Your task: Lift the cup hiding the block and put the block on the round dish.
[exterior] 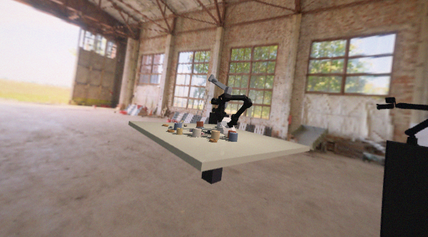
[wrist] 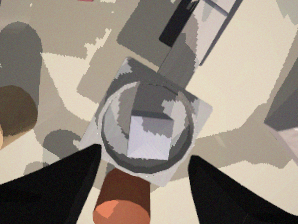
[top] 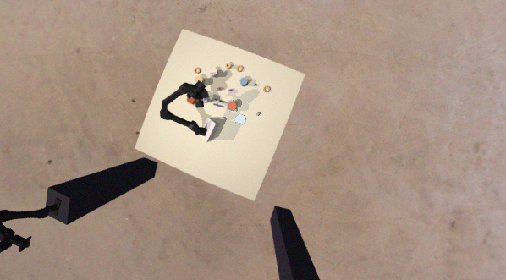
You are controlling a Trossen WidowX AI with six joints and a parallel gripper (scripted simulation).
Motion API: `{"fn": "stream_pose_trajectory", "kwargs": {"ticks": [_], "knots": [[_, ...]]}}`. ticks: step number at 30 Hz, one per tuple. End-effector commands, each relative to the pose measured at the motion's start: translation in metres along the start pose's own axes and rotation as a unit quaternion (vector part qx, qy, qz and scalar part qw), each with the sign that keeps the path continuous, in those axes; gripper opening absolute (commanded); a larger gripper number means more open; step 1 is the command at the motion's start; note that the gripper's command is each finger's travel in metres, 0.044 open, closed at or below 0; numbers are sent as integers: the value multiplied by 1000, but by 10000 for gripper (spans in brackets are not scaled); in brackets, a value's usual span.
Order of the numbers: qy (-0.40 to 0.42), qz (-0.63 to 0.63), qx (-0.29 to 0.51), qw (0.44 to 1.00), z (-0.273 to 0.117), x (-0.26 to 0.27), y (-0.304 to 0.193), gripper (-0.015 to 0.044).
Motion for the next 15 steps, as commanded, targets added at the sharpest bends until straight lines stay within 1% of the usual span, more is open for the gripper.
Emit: {"fn": "stream_pose_trajectory", "kwargs": {"ticks": [1,15], "knots": [[0,3,3,1000,6,-2,0,260],[0,3,3,1000,28,-1,0,260]]}}
Point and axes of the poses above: the point midway between the two fingers, 35 mm back from their tips, its own z axis out along the fingers, its own x axis across the jaws, y = z × x, the point moved 2 cm from there along -z, back along the fingers, and after that the axes turned 1 degree about z, right-handed, at the moved point
